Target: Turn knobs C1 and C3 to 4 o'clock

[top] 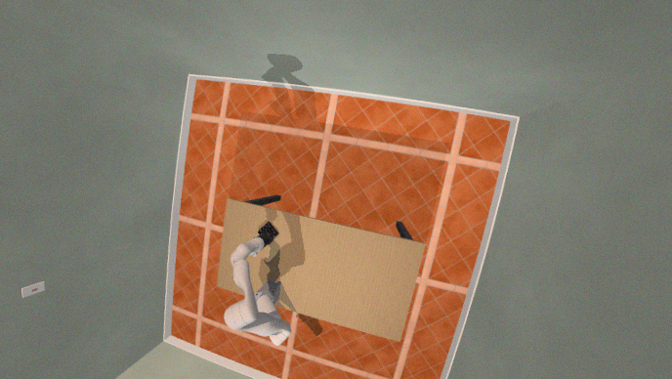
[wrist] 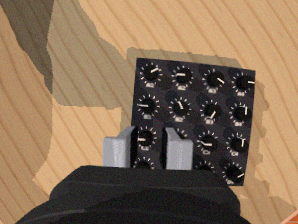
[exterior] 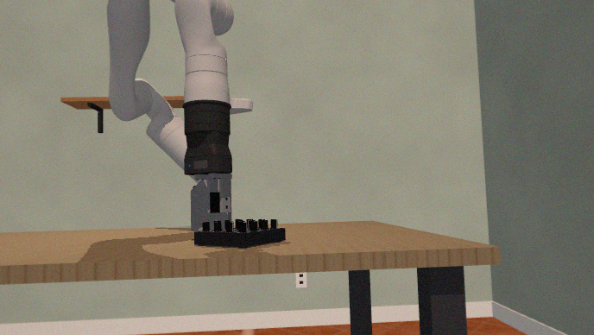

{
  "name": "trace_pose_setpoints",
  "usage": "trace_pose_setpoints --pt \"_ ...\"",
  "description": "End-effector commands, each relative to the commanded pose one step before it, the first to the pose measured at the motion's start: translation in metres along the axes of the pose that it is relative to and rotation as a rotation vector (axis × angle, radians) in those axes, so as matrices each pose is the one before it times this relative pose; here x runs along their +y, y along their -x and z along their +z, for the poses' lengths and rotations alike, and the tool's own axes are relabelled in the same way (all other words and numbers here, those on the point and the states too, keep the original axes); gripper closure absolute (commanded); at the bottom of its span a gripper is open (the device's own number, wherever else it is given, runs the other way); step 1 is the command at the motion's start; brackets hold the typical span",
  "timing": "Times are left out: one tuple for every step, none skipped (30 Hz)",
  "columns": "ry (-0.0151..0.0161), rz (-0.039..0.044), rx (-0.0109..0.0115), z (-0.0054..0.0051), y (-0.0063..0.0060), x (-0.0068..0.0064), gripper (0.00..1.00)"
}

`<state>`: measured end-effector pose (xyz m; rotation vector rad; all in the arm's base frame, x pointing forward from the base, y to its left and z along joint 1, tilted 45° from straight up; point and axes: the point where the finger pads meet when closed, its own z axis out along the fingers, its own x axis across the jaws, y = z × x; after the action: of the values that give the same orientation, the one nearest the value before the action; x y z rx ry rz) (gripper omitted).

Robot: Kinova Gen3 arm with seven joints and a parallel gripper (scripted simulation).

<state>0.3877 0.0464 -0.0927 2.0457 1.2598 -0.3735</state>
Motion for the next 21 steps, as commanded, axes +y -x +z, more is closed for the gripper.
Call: trace_pose_setpoints --pt "0.00144 -0.00119 -0.00508 0.00557 0.00294 0.00087 0.54" --pt "0.00001 0.0 0.0 0.00054 0.0 0.0 0.54" --pt "0.00001 0.0 0.0 0.00047 0.0 0.0 0.54" --pt "0.00001 0.0 0.0 0.0004 0.0 0.0 0.54" --pt "0.0 0.0 0.0 0.00033 0.0 0.0 0.54" --pt "0.0 0.0 0.0 0.00027 0.0 0.0 0.54" --pt "0.0 0.0 0.0 0.0 0.0 0.0 0.54" --pt "0.0 0.0 0.0 0.0 0.0 0.0 0.54" --pt "0.0 0.0 0.0 0.00021 0.0 0.0 0.54" --pt "0.0 0.0 0.0 0.00016 0.0 0.0 0.54" --pt "0.0 0.0 0.0 0.00011 0.0 0.0 0.54" --pt "0.0 0.0 0.0 0.00007 0.0 0.0 0.54" --pt "0.0 0.0 0.0 0.00004 0.0 0.0 0.54" --pt "0.0 0.0 0.0 0.00001 0.0 0.0 0.54" --pt "0.0 0.0 0.0 0.0 0.0 0.0 0.54" --pt "0.0 0.0 0.0 0.0 0.0 0.0 0.54" --pt "0.0 0.0 0.0 0.0 0.0 0.0 0.54" --pt "0.0 0.0 0.0 0.0 0.0 0.0 0.54" --pt "0.0 0.0 0.0 0.0 0.0 0.0 0.54" --pt "0.0 0.0 0.0 0.0 0.0 0.0 0.54" --pt "0.0 0.0 0.0 0.0 0.0 0.0 0.54"
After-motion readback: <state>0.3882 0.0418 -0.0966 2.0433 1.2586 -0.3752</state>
